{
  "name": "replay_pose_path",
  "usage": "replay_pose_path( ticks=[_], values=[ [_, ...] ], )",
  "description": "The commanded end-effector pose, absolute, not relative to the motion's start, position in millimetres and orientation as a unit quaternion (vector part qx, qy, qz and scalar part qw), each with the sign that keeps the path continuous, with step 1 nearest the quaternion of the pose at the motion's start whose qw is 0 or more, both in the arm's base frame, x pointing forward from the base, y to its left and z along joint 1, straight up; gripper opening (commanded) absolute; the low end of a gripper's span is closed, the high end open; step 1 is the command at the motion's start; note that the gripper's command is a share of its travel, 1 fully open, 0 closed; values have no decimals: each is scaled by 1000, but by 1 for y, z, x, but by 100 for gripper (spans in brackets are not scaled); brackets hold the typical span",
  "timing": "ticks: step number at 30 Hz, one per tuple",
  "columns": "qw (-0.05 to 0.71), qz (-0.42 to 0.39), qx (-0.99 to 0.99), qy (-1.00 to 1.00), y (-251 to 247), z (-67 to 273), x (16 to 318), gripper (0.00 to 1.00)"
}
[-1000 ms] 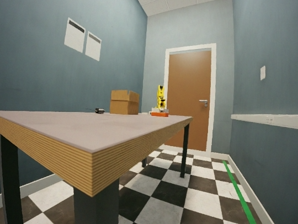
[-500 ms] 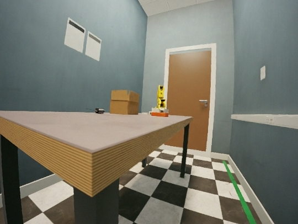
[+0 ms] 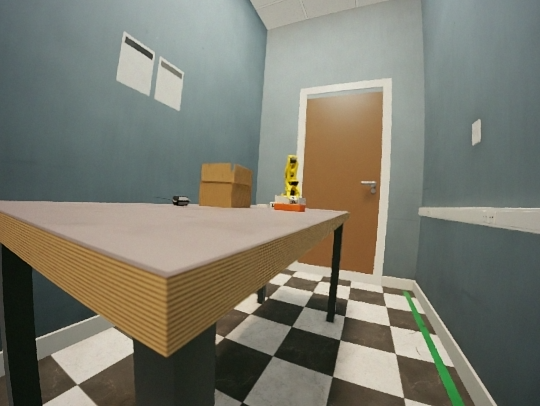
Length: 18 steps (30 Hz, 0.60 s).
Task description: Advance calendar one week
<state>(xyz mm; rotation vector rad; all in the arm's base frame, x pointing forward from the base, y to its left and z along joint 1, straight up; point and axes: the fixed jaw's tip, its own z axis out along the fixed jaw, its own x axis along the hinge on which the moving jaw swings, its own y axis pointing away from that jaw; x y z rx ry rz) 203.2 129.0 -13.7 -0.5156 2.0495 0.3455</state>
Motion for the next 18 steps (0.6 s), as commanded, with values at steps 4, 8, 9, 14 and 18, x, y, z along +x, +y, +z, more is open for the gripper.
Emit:
replay_pose_path(
  ticks=[4, 8, 9, 14, 18],
  values=[
    [513, 146, -208, 820, 125, -14, 200, 0],
    [528, 150, -205, 810, 124, -13, 199, 0],
    [530, 151, -205, 809, 124, -13, 198, 0],
    [537, 152, -204, 805, 123, -12, 197, 0],
    [537, 152, -204, 804, 123, -12, 197, 0]
  ],
)
